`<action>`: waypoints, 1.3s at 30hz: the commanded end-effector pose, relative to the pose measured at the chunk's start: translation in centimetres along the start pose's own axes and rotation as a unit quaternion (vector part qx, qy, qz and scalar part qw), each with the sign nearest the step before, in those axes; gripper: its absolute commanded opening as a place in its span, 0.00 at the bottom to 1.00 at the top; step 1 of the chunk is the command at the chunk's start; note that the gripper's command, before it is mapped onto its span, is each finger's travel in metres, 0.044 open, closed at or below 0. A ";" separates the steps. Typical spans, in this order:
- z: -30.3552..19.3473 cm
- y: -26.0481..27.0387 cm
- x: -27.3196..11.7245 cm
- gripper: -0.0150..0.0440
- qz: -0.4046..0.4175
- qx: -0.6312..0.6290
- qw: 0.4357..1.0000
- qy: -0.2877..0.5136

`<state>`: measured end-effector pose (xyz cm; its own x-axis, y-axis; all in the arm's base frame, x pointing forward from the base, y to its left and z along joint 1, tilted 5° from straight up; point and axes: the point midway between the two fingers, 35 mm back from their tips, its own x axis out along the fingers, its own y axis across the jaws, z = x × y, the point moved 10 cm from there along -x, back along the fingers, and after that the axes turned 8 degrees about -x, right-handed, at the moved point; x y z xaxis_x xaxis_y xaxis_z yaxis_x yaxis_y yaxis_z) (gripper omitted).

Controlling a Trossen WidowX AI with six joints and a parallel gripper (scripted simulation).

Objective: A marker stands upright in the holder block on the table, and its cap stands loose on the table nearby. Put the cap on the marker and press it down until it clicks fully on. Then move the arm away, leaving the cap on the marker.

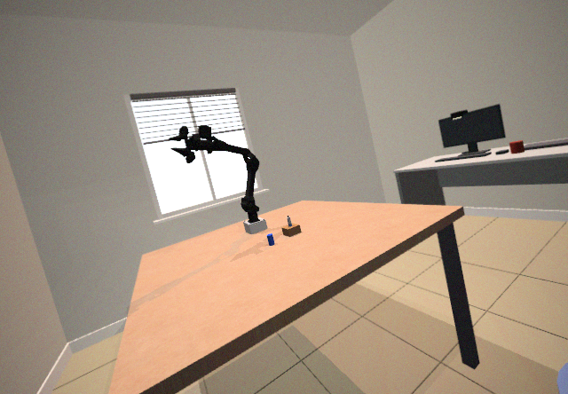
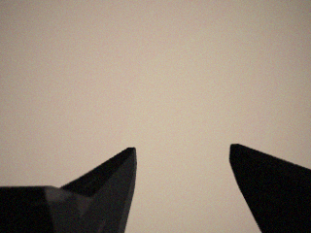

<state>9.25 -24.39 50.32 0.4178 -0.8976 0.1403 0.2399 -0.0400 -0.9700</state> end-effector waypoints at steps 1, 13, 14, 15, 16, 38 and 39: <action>1.8 2.9 1.6 0.67 0.070 0.041 0.996 -0.026; 10.1 12.7 3.1 0.67 0.299 0.110 0.943 -0.095; 11.0 13.8 3.0 0.67 0.325 0.116 0.934 -0.098; 11.8 14.8 2.8 0.67 0.350 0.121 0.924 -0.099; 12.6 15.8 2.6 0.67 0.375 0.125 0.913 -0.100; 26.1 32.9 -12.5 0.67 0.755 -0.013 0.654 0.052; 26.1 32.9 -12.5 0.67 0.755 -0.013 0.654 0.052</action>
<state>34.80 -3.08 21.74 0.1151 0.0511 -0.9920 -0.4112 0.9116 -0.0008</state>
